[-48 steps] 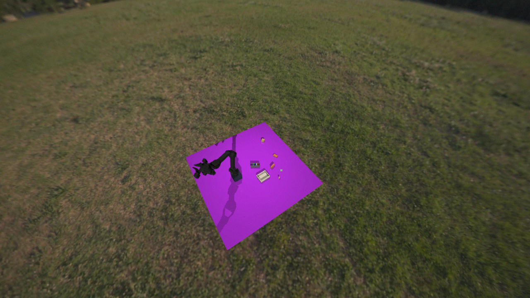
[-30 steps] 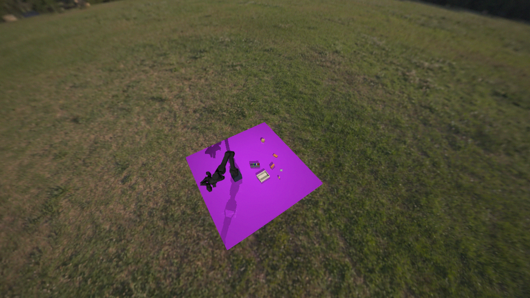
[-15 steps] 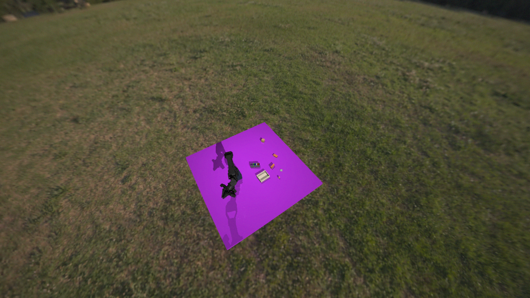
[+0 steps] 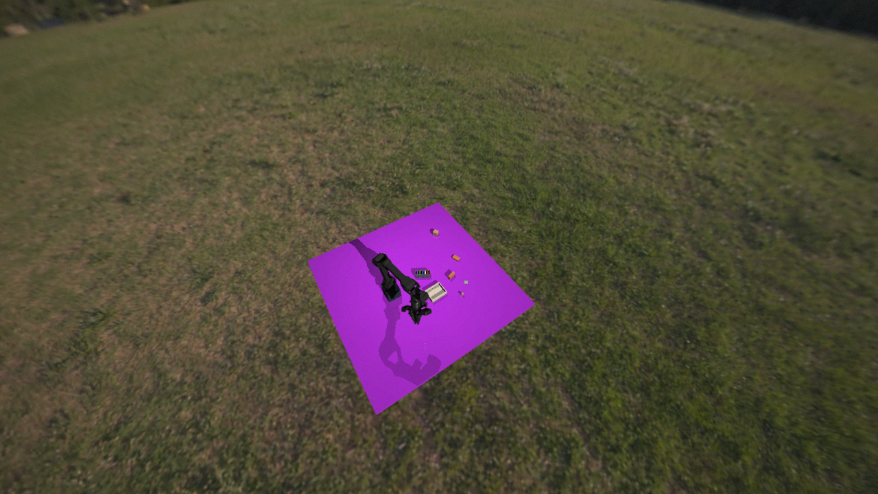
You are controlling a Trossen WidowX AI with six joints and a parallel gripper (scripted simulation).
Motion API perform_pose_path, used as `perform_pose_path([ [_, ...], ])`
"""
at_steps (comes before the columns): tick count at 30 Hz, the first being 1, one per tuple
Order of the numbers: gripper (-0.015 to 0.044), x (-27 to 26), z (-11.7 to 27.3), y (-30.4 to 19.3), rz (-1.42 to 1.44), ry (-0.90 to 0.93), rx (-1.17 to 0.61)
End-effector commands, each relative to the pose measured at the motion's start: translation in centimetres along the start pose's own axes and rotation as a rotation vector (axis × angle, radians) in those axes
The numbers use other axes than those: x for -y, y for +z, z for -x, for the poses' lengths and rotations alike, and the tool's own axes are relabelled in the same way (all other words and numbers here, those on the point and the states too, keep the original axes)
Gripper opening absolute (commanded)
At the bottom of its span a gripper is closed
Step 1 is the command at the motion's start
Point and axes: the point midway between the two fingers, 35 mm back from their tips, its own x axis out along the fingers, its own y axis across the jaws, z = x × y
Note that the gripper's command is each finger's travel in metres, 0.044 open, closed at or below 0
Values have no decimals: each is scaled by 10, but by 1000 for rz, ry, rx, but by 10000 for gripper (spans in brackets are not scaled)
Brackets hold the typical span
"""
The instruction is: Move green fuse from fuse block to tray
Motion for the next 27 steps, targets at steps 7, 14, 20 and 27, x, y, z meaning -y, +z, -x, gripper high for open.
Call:
perform_pose_path([
  [7,74,3,56,174,149,-74,381],
  [14,74,-37,114,271,260,-43,604],
  [20,74,-101,172,336,357,48,766],
  [27,74,-194,232,380,493,204,857],
])
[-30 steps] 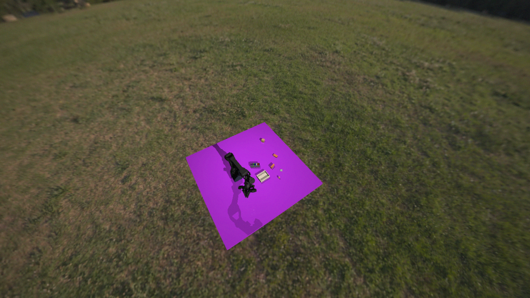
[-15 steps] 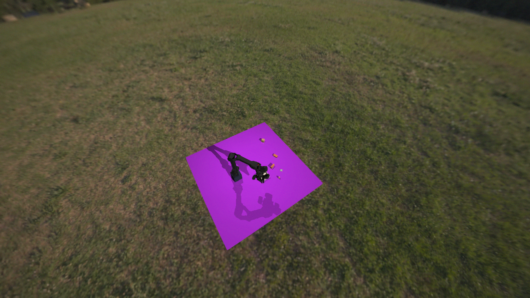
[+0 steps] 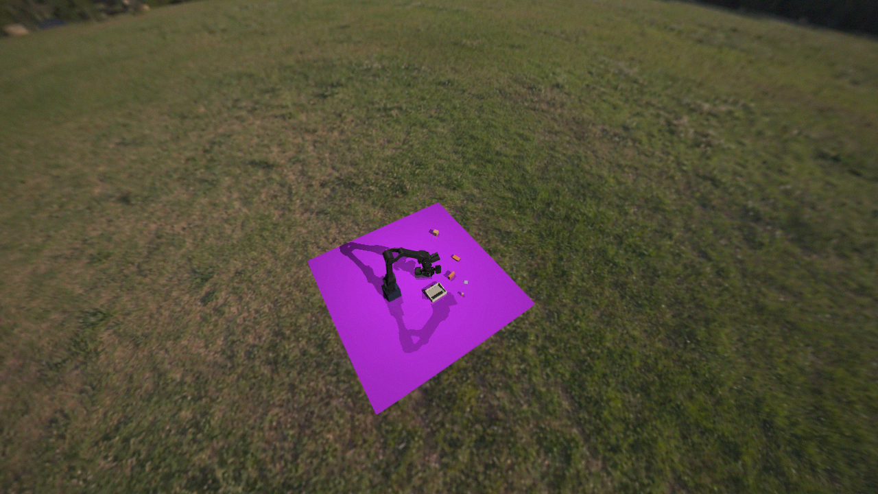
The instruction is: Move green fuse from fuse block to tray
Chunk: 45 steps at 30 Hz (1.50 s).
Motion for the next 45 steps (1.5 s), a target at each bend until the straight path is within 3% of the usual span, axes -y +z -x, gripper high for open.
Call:
perform_pose_path([
  [1,74,-46,-7,53,41,120,51],
  [7,74,-78,-9,77,62,188,61],
  [45,74,-86,-39,77,62,188,61],
])
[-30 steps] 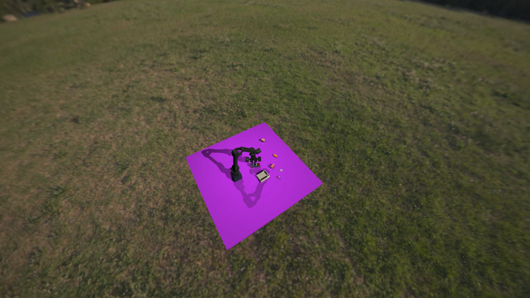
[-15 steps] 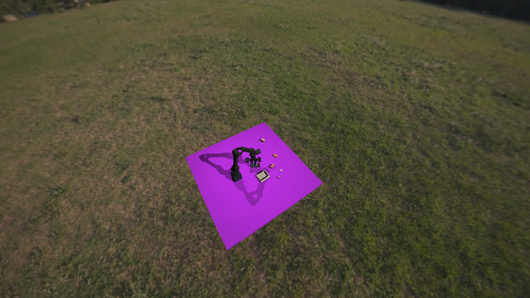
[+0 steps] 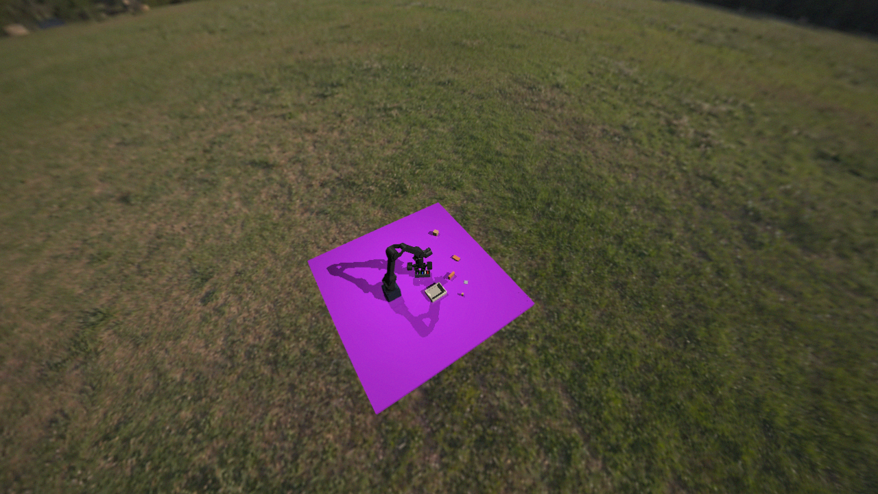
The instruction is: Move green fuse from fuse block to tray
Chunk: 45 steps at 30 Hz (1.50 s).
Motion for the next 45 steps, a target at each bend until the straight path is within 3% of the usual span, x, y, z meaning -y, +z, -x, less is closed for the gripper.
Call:
perform_pose_path([
  [1,74,-2,-3,0,-3,4,4],
  [30,74,-2,-13,0,-3,4,4],
  [41,1,-1,-13,-1,-1,3,-2],
  [45,0,-1,-12,-1,-1,3,-2],
])
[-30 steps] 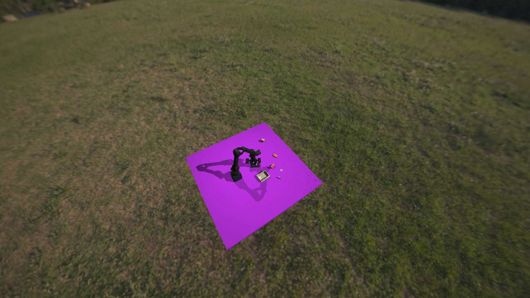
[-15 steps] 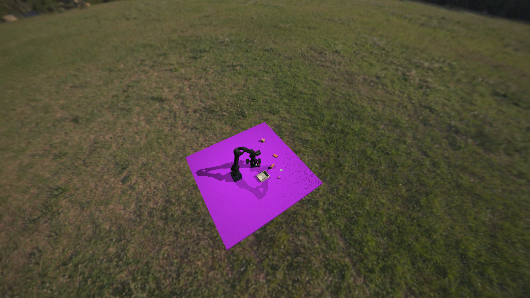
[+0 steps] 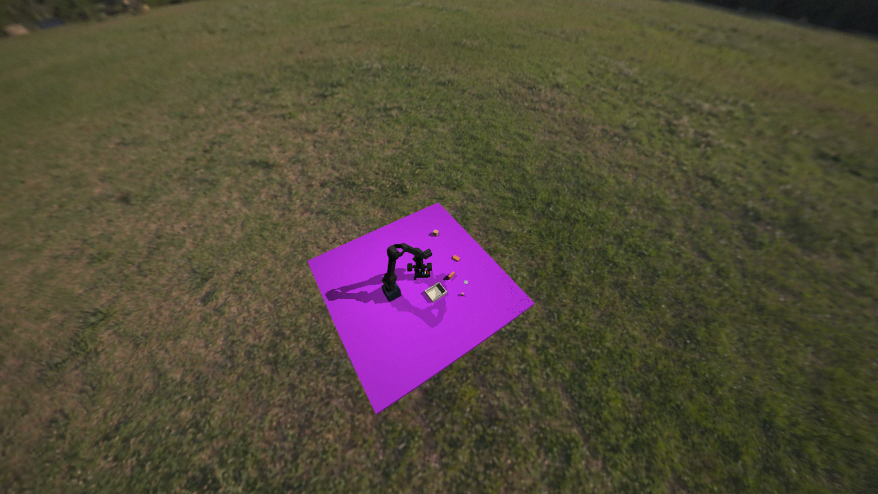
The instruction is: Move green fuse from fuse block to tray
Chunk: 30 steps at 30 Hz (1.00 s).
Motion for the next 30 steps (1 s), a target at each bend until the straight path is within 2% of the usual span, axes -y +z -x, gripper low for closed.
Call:
perform_pose_path([
  [1,0,0,1,0,0,0,0],
  [30,0,1,15,1,-1,1,2],
])
